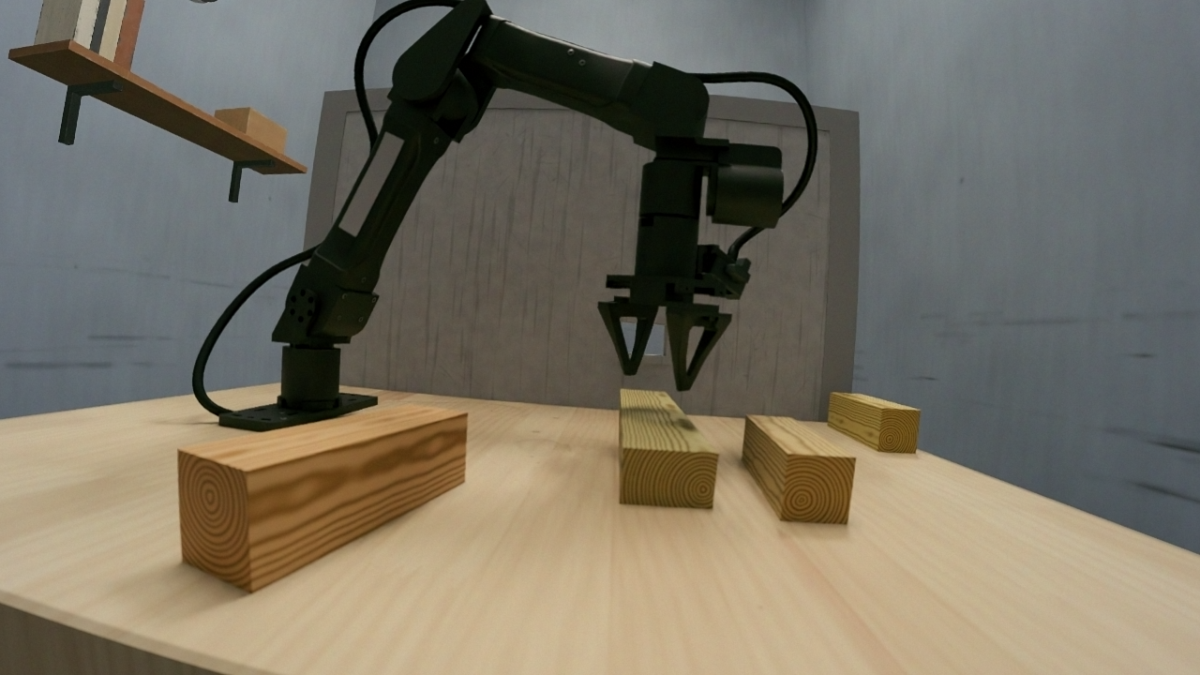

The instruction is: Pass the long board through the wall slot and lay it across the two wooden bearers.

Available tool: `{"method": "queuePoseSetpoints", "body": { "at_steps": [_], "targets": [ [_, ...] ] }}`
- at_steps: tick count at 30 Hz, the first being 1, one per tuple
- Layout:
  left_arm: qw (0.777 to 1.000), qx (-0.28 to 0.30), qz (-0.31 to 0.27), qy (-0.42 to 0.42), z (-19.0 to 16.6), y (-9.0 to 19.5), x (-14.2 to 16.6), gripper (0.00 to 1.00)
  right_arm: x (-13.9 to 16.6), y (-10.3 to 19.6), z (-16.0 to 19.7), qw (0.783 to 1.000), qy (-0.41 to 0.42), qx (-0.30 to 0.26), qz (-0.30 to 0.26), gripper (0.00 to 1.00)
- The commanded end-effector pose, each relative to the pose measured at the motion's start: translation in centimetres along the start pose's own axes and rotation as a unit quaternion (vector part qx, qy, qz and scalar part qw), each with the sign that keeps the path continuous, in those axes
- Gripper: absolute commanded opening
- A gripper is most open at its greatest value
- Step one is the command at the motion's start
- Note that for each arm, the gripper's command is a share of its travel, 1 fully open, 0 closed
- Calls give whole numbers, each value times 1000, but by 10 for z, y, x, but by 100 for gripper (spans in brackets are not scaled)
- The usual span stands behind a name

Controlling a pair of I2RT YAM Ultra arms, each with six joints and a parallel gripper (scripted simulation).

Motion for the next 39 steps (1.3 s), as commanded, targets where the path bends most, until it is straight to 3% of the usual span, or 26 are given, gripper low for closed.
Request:
{"method": "queuePoseSetpoints", "body": {
  "at_steps": [1, 3, 6, 7, 9, 12, 17, 21, 31, 33, 39],
  "targets": [
    [999, -2, -33, 5, -1, 14, -24, 100, -4, 8, -7, 994, -112, -7, -14, 78],
    [999, -2, -33, 5, -1, 14, -24, 100, -1, 12, -6, 986, -163, -11, -20, 78],
    [999, -2, -33, 5, -1, 14, -24, 100, 5, 9, -13, 959, -281, -26, -21, 78],
    [999, -2, -33, 5, -1, 14, -24, 100, 2, 20, -8, 957, -287, -21, -35, 78],
    [999, -2, -33, 5, -1, 14, -24, 100, 6, 10, -17, 947, -319, -29, -26, 78],
    [999, -2, -33, 5, -1, 14, -24, 100, 11, 6, -21, 901, -431, -46, -21, 78],
    [999, -2, -33, 5, -1, 14, -24, 100, 12, 13, -20, 884, -464, -47, -30, 78],
    [999, -2, -33, 5, -1, 14, -24, 100, 21, 10, -28, 807, -586, -66, -23, 78],
    [999, -2, -33, 5, -1, 14, -24, 100, 31, 6, -39, 641, -762, -96, -5, 78],
    [999, -2, -33, 5, -1, 14, -24, 100, 31, 6, -39, 641, -762, -96, -5, 78],
    [999, -2, -33, 5, -1, 14, -24, 100, 42, 4, -47, 512, -852, -113, 11, 78]
  ]
}}
Point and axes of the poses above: on each arm, the point where the finger pads meet when closed, its own y axis back along the fingers, its own z axis across the jaws, x = y × z, the point moved 9 cm from there along y, back along the fingers, and after that the axes turned 7 degrees about y, right-handed, at the moved point
